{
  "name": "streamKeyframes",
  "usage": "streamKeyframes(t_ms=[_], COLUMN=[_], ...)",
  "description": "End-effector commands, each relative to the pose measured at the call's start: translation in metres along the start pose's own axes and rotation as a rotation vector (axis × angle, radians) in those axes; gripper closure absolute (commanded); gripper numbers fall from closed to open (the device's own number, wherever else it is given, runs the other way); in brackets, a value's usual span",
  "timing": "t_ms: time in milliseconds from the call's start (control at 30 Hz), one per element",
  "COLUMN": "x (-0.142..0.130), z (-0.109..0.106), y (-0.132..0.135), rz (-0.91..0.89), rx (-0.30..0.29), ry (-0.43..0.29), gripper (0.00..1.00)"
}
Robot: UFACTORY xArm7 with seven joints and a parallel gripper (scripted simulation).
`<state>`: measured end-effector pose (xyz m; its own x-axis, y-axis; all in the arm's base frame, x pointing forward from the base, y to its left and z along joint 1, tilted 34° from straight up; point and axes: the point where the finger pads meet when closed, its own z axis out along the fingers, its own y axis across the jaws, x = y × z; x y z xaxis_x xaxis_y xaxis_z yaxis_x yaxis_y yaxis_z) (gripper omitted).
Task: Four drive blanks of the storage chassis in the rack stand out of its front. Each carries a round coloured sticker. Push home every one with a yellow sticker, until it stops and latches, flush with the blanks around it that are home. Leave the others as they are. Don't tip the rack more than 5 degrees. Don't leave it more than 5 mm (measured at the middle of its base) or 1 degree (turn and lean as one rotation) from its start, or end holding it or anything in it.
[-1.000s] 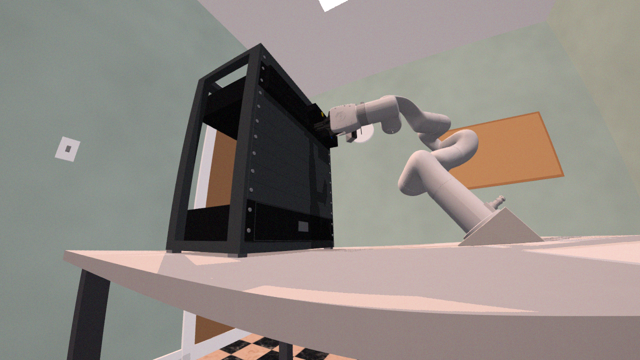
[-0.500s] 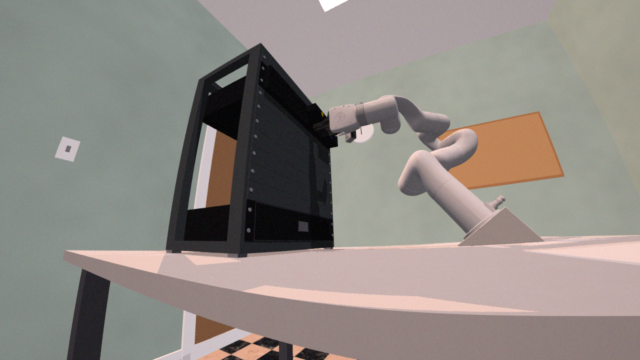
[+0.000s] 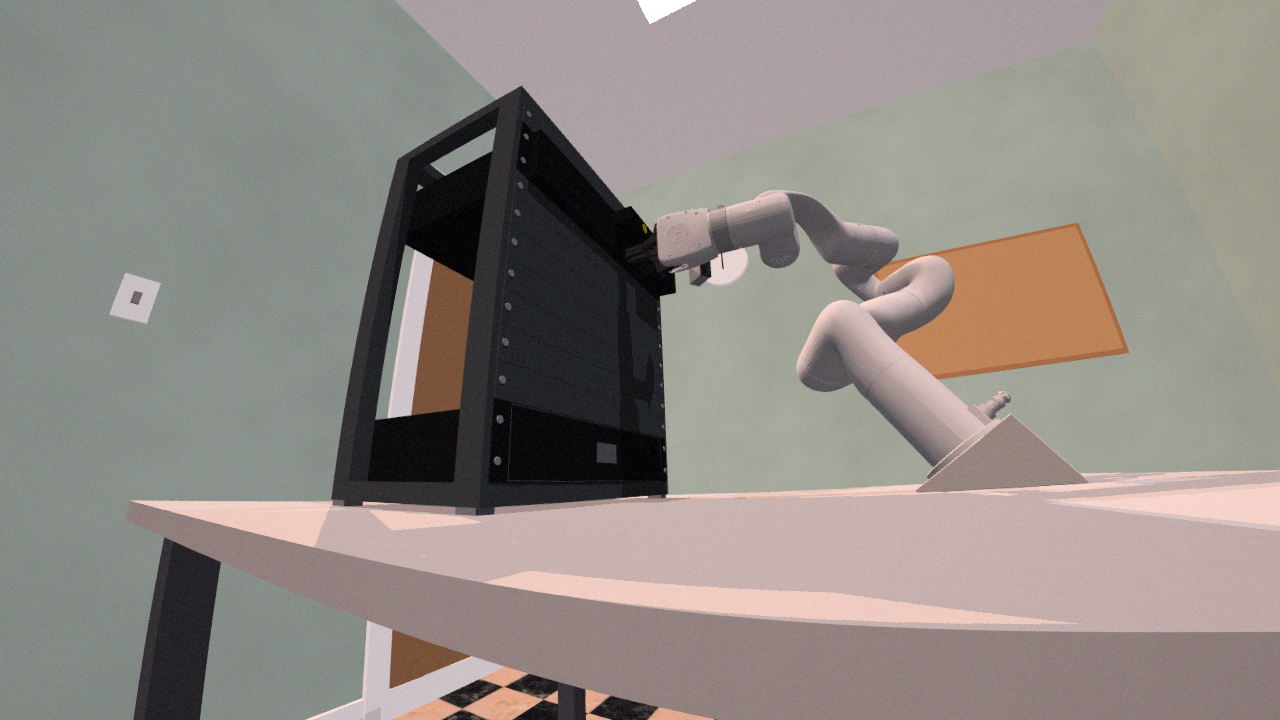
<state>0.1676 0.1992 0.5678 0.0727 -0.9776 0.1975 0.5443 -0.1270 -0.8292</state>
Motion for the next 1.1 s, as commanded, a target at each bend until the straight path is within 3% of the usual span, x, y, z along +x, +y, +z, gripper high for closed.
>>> streamKeyframes(t_ms=[0,367,767,1067], x=[0.0,0.0,0.0,0.0], z=[0.0,-0.008,-0.07,-0.094], y=[-0.002,-0.002,-0.001,-0.001], rz=[0.002,0.002,0.002,0.002], rx=[0.002,0.002,0.002,0.002], ry=[0.001,0.001,0.001,0.001], gripper=[1.0,1.0,1.0,1.0])
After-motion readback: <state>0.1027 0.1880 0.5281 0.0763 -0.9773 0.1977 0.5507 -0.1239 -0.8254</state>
